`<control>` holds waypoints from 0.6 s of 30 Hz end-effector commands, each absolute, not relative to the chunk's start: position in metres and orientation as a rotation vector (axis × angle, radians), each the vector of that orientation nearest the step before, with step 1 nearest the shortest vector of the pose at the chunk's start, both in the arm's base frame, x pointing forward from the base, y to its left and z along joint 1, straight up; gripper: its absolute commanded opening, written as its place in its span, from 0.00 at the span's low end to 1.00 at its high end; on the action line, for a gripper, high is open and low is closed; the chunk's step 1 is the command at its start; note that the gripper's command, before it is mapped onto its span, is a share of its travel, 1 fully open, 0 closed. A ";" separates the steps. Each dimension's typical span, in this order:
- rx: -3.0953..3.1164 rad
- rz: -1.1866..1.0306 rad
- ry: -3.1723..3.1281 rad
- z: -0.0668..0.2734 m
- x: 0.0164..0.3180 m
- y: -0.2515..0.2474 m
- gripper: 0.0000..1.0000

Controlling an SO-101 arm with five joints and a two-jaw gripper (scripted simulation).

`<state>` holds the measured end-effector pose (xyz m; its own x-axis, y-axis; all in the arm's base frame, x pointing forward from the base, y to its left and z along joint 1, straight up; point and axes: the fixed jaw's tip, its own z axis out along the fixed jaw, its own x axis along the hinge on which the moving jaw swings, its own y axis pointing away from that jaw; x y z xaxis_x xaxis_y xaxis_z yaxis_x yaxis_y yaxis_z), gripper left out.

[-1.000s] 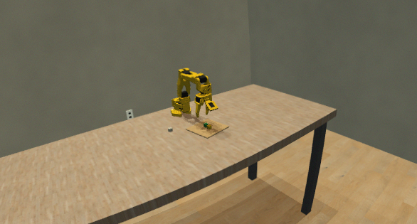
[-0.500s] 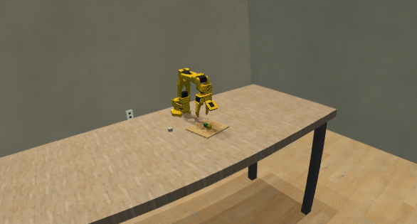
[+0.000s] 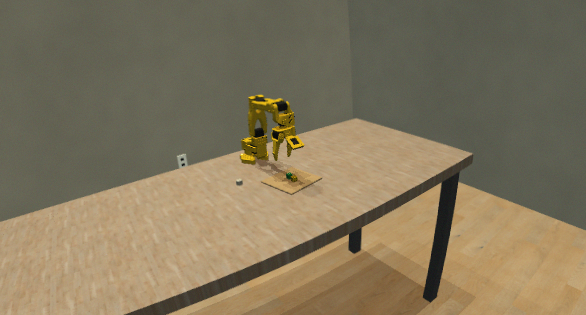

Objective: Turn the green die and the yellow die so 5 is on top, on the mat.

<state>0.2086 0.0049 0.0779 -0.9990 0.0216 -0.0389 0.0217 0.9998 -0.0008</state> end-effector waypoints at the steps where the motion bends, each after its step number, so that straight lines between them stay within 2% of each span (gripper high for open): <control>1: 0.035 -0.005 2.996 0.102 0.201 0.001 0.27; 18: 0.017 -0.021 2.864 0.124 0.163 -0.002 0.27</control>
<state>0.1655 0.0001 0.1154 -0.9745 0.0065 -0.2244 0.0089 0.9999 -0.0095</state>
